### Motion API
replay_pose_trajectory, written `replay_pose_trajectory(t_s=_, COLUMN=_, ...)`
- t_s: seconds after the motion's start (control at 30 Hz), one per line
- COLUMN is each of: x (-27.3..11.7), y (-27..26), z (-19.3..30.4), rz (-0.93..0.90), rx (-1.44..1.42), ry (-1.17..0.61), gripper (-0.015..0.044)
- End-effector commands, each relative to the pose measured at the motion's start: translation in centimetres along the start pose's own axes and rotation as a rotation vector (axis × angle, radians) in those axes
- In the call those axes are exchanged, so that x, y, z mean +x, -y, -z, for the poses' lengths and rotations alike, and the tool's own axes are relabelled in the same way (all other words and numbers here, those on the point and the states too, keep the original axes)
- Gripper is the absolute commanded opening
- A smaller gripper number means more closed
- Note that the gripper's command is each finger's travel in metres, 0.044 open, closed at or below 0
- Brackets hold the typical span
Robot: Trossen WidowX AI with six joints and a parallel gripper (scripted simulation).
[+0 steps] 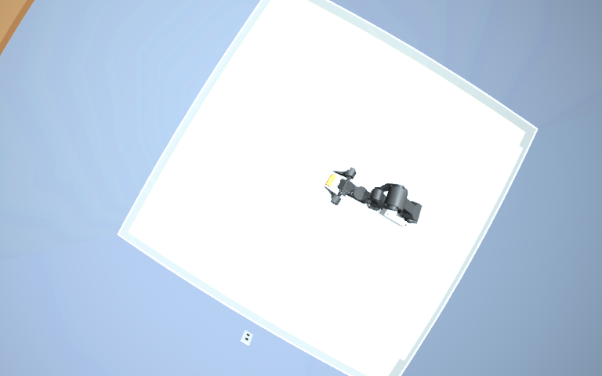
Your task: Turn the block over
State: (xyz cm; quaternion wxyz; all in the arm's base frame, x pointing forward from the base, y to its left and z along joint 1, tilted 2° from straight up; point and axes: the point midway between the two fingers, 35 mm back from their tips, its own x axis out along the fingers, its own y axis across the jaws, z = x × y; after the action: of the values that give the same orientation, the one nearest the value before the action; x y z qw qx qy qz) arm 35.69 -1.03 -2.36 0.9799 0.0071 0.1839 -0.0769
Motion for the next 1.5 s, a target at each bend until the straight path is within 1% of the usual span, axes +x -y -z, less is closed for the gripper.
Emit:
replay_pose_trajectory(t_s=0.0, x=0.0, y=0.1, z=0.0, rz=0.005, rx=-0.005, ry=0.000, gripper=0.0440)
replay_pose_trajectory(t_s=1.0, x=0.1, y=0.1, z=0.0, rz=0.005, rx=-0.005, ry=-0.005, gripper=0.0440)
replay_pose_trajectory(t_s=1.23, x=1.0, y=-0.5, z=-1.5, rz=0.001, rx=-0.011, ry=-0.212, gripper=0.0440)
replay_pose_trajectory(t_s=1.33, x=0.3, y=-0.5, z=-2.7, rz=0.002, rx=-0.013, ry=-0.311, gripper=0.0440)
replay_pose_trajectory(t_s=1.47, x=-2.0, y=-0.3, z=-4.8, rz=0.004, rx=-0.010, ry=-0.427, gripper=0.0440)
